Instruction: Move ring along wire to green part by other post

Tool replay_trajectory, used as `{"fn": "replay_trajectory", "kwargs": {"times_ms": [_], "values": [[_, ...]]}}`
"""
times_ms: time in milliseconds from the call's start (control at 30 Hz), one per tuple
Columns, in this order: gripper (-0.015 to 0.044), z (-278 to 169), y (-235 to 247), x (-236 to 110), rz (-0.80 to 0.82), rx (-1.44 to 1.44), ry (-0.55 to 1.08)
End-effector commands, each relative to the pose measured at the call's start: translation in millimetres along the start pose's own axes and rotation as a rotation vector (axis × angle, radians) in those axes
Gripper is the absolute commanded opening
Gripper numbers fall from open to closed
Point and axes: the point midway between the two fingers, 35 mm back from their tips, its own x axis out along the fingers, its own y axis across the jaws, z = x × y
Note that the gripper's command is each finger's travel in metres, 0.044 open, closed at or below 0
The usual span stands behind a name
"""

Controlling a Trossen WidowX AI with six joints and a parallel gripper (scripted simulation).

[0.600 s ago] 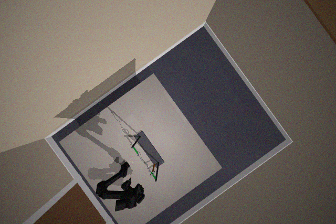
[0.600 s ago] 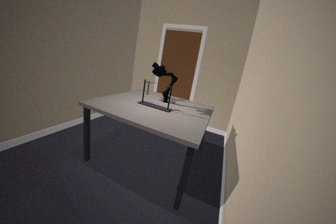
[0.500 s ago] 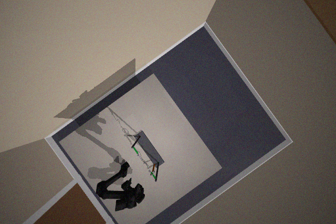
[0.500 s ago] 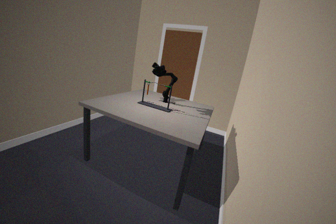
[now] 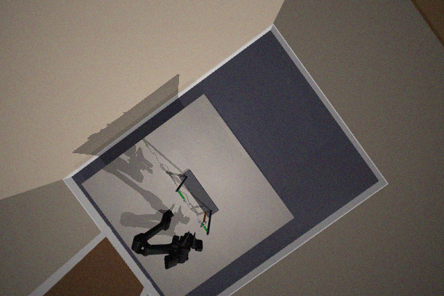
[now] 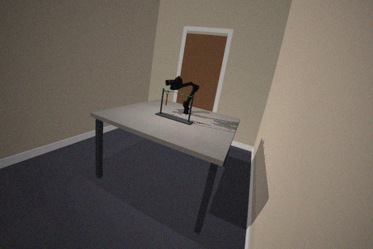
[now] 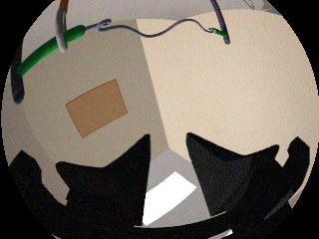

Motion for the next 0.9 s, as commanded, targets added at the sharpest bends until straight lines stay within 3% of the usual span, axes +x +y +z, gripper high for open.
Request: {"fn": "replay_trajectory", "kwargs": {"times_ms": [0,400,867], "values": [[0.0160,16,16,-9,0.048,0.184,0.012],[0.0160,63,52,-36,0.174,0.670,0.097],[0.0160,190,75,-99,0.338,1.782,0.364]]}}
